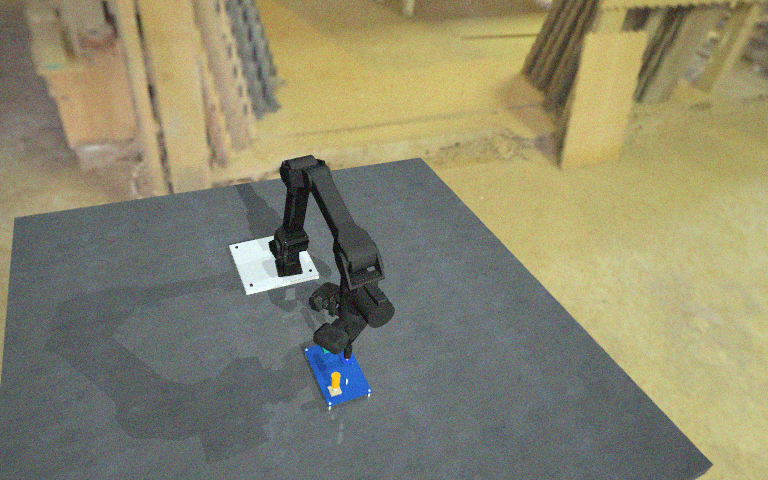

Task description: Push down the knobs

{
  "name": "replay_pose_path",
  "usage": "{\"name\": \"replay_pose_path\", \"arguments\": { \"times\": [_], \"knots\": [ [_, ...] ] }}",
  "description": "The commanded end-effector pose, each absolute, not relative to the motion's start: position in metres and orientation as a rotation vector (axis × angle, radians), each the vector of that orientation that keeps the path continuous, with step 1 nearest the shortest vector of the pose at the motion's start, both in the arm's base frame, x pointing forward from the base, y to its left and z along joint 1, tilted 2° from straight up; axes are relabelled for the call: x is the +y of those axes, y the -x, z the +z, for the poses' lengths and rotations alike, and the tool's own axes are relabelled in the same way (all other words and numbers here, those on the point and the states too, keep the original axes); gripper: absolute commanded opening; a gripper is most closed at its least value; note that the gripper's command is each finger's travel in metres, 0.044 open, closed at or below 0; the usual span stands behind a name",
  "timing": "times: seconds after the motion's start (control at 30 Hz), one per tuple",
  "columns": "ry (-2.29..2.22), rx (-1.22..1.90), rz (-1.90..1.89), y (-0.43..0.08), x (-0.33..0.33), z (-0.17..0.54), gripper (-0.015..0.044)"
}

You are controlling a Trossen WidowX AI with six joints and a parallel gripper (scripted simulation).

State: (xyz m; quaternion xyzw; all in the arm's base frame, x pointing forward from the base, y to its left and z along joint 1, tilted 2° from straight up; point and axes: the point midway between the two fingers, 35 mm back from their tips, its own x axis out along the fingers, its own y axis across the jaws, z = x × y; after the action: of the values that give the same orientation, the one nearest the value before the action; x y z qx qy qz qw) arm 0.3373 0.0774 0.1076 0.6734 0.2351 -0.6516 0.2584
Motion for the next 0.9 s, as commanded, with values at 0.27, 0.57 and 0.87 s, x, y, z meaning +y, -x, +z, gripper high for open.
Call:
{"name": "replay_pose_path", "arguments": {
  "times": [0.27, 0.57, 0.87],
  "knots": [
    [-1.847, 0.631, -1.719, -0.344, 0.062, 0.111, 0.0105],
    [-1.649, 0.827, -1.529, -0.35, 0.058, 0.115, 0.0],
    [-1.417, 1.01, -1.324, -0.355, 0.056, 0.119, 0.0]
  ]
}}
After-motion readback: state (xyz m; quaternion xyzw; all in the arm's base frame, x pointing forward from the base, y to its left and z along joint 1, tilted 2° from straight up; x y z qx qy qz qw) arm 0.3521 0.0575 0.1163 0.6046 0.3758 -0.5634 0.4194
